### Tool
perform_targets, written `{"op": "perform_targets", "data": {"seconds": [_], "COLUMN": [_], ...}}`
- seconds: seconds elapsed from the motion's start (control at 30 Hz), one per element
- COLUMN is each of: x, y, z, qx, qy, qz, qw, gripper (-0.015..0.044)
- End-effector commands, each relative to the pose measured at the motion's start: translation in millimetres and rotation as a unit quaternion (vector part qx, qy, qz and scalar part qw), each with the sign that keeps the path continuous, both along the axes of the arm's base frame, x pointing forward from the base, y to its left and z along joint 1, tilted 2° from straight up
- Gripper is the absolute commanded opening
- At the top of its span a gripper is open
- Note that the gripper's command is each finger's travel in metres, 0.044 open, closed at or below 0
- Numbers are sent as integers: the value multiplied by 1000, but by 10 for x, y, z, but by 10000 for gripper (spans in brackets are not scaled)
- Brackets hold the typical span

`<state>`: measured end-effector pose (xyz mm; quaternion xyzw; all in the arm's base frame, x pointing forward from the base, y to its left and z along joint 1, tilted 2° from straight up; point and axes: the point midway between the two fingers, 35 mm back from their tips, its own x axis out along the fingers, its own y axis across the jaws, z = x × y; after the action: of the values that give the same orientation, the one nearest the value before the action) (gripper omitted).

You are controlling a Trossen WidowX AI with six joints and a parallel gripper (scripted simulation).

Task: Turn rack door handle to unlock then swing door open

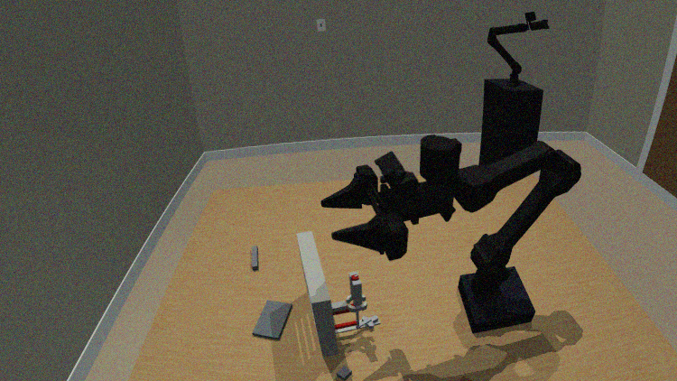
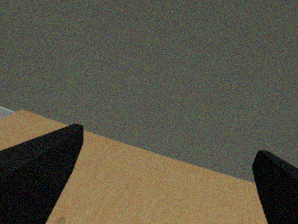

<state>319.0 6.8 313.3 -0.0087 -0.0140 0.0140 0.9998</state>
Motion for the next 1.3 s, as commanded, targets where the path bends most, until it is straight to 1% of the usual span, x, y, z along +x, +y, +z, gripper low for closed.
{"op": "perform_targets", "data": {"seconds": [0.0, 0.1, 0.13, 0.4, 0.7, 0.97, 1.27], "x": [5, 68, 94, 259, 362, 382, 333], "y": [-1, -8, -12, -42, -79, -113, -149], "z": [-4, -56, -79, -272, -495, -683, -864], "qx": [0, -2, -2, -7, -10, -11, -11], "qy": [2, 31, 43, 143, 253, 349, 452], "qz": [0, -1, -2, -5, -7, -7, -7], "qw": [1000, 1000, 999, 990, 967, 937, 892], "gripper": [374, 295, 289, 289, 289, 289, 289]}}
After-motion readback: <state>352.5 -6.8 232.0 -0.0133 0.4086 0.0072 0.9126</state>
